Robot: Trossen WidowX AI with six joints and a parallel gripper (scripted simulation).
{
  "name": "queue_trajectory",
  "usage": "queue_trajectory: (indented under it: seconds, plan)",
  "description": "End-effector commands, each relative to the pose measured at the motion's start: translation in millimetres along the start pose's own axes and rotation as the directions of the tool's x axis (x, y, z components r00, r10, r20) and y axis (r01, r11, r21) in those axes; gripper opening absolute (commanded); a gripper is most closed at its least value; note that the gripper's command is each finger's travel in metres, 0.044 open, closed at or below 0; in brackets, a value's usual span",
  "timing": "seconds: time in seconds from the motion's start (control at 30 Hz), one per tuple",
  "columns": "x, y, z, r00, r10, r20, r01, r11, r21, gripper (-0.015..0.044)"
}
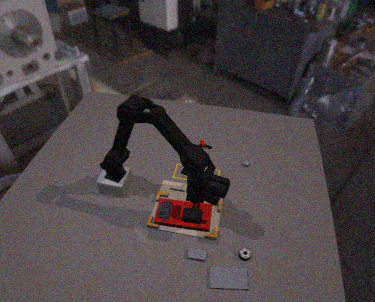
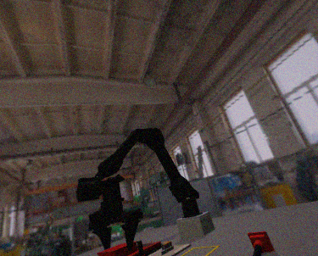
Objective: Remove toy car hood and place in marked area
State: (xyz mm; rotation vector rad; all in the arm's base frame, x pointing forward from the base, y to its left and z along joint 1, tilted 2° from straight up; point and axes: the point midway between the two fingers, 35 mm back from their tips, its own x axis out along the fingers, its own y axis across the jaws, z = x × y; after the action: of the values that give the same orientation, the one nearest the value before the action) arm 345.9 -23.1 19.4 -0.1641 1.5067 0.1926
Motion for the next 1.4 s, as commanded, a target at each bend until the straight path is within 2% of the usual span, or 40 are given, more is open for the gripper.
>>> queue_trajectory:
  seconds: [0.0,0.07,0.17,0.5,0.87,1.37]
  plan:
    - [3.3,-0.6,-0.5,1.0,-0.004,-0.003,0.004,1.0,-0.005,0.044]
    - [4.3,-0.6,-0.5,1.0,-0.004,-0.003,0.004,1.0,-0.005,0.044]
    - [1.5,0.0,0.0,1.0,0.0,0.0,0.0,1.0,0.0,0.0361]
    - [1.5,0.0,0.0,1.0,0.0,0.0,0.0,1.0,0.0,0.0295]
    - [-4.0,-0.1,0.2,1.0,0.0,0.0,0.0,1.0,0.0,0.0006]
    - [-13.8,-0.1,0.3,1.0,0.0,0.0,0.0,1.0,0.0,0.0]
